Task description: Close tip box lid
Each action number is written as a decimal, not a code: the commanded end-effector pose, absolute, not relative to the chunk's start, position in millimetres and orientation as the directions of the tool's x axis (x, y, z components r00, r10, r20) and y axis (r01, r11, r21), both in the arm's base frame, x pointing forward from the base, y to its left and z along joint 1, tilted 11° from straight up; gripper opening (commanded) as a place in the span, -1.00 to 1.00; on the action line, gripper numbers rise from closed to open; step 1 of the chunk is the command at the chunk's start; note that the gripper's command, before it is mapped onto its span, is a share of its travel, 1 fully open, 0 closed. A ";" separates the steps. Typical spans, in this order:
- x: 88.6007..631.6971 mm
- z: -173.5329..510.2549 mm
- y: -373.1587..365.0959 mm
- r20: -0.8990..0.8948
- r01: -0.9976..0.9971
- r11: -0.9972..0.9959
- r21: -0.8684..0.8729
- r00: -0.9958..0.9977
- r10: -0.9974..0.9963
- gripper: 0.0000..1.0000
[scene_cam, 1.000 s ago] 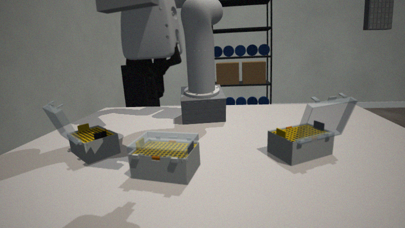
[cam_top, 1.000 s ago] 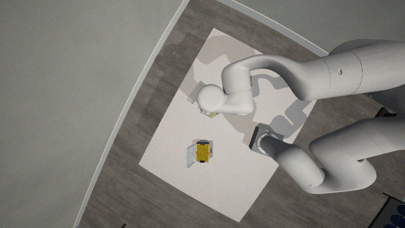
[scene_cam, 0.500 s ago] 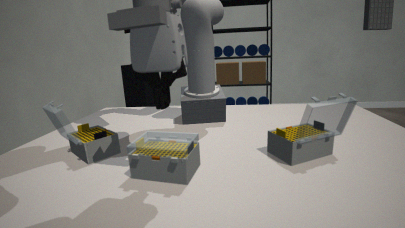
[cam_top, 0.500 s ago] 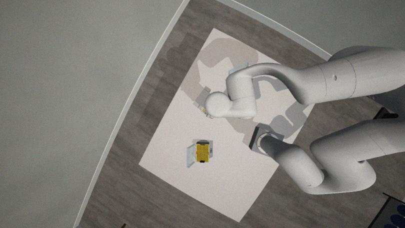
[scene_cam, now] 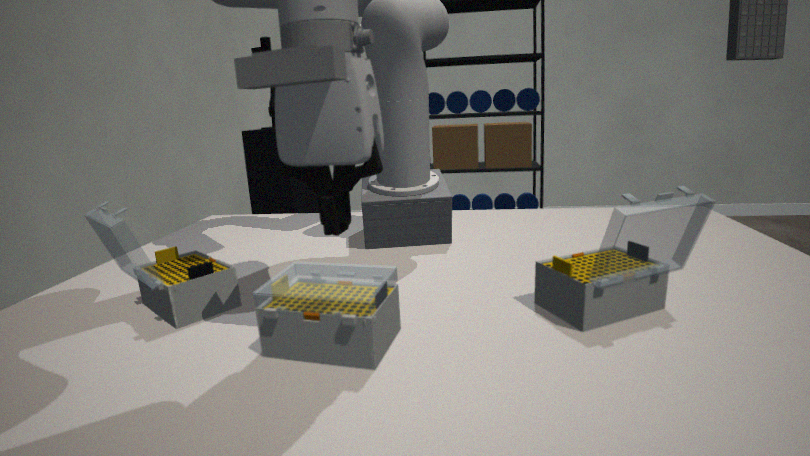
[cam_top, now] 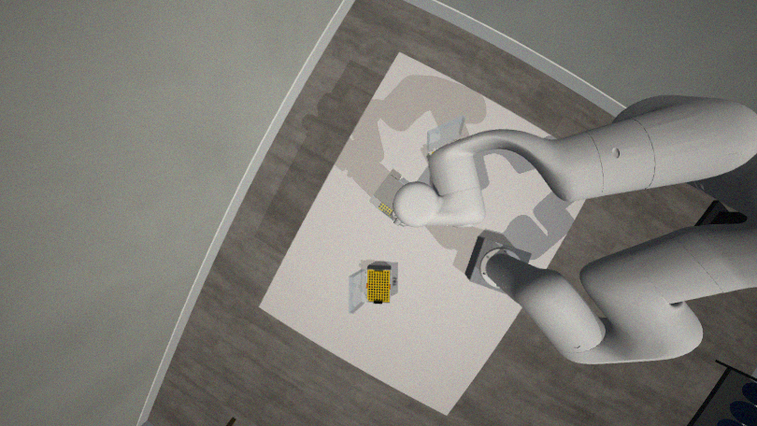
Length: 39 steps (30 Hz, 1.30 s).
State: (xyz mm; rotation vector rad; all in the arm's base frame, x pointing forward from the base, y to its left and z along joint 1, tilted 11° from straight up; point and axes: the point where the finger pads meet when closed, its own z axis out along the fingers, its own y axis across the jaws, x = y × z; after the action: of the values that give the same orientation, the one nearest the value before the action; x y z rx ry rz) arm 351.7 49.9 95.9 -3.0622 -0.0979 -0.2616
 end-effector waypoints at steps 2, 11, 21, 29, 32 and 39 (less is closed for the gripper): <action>351.9 95.0 50.0 0.175 0.069 -0.996 -0.061 0.983 0.057 -1.00; 351.9 95.0 50.0 0.175 0.069 -0.996 -0.061 0.983 0.057 -1.00; 354.2 81.9 51.0 0.175 0.069 -0.996 -0.061 0.983 0.057 -1.00; 356.4 68.7 51.9 0.175 0.069 -0.996 -0.061 0.983 0.057 -1.00; 357.0 65.4 52.2 0.175 0.069 -0.996 -0.061 0.983 0.057 -1.00; 357.0 65.4 52.2 0.175 0.069 -0.996 -0.061 0.983 0.057 -1.00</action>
State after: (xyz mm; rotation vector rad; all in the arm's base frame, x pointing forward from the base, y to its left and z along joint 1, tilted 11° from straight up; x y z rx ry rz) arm 356.0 52.0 65.1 -3.0623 -0.0973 -0.2637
